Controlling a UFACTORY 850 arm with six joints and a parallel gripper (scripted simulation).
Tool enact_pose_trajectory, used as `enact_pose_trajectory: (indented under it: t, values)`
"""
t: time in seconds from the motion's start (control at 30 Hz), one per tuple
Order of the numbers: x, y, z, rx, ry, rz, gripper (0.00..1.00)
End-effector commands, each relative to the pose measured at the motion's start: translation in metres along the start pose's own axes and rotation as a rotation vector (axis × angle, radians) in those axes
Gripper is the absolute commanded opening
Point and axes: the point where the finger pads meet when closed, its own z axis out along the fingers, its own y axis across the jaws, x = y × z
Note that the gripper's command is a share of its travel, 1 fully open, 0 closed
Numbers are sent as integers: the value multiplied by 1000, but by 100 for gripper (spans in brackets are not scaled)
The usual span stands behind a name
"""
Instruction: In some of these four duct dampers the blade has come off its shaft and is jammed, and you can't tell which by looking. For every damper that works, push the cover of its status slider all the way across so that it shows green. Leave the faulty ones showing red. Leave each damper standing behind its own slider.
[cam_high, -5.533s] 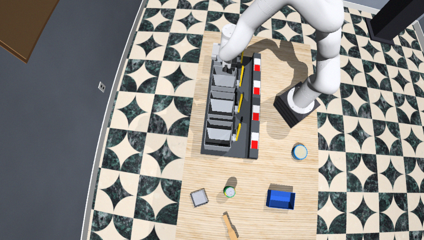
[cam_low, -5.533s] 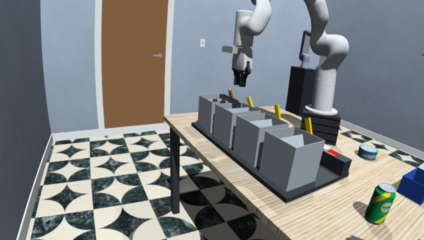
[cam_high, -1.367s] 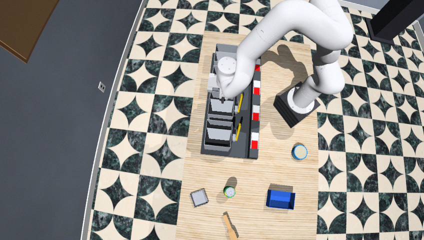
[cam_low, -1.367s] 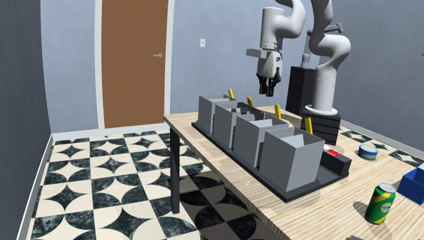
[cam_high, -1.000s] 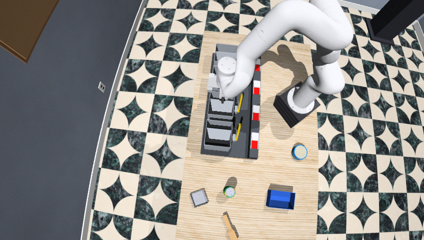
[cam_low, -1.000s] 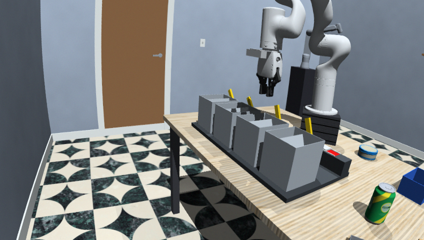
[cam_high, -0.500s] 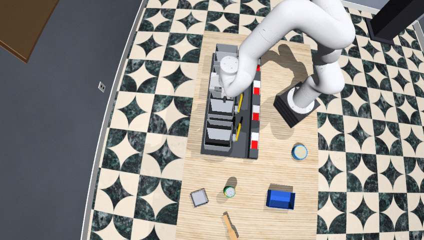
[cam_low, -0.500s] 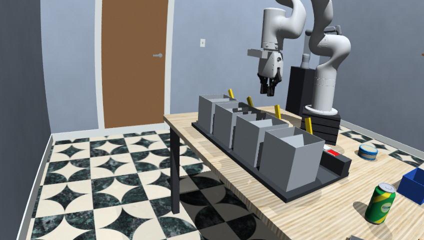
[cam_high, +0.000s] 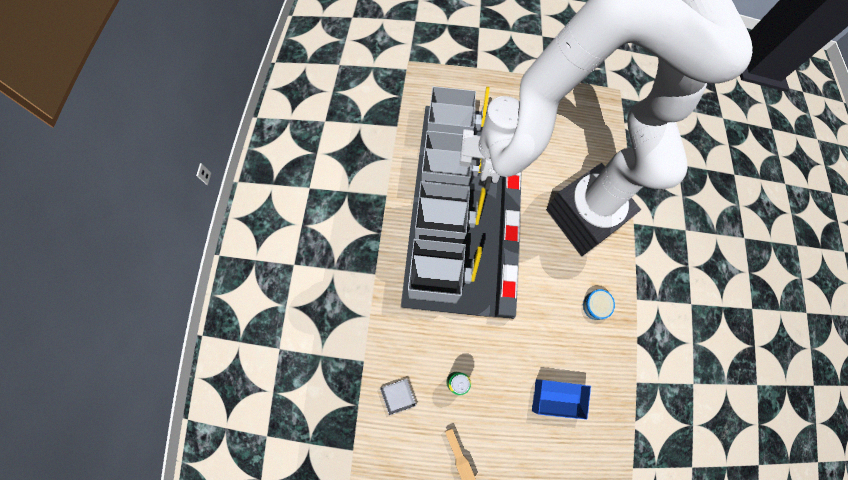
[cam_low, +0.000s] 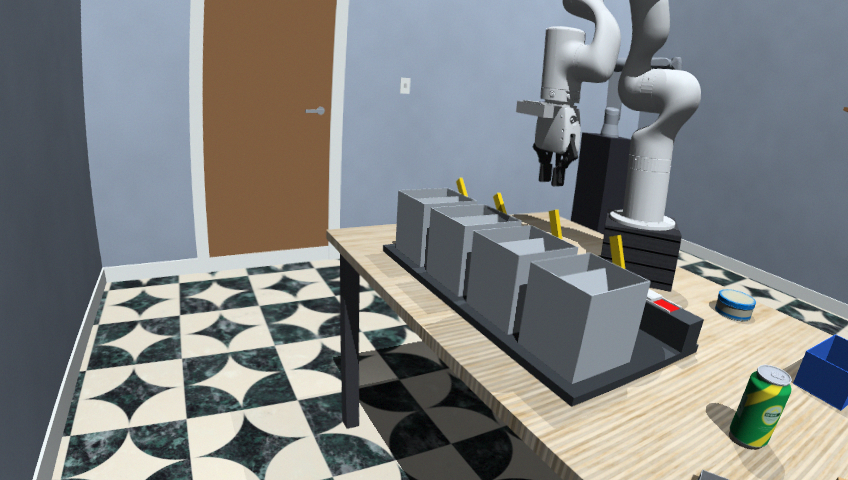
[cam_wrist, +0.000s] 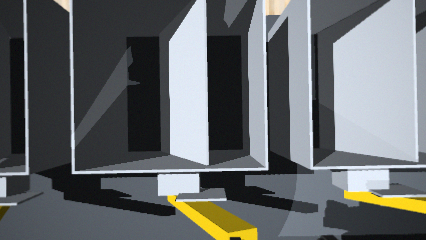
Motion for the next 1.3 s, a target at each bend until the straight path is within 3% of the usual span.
enact_pose_trajectory:
  t: [0.0,0.4,0.53,0.9,0.97,1.27]
  values:
    - [-6,5,-2,3,5,-1,39]
    - [-7,5,-2,27,1,-1,39]
    - [-8,5,-1,53,0,-1,39]
    - [-7,5,0,171,0,-1,39]
    - [-7,5,0,171,0,-1,39]
    - [-7,5,2,301,4,-1,39]
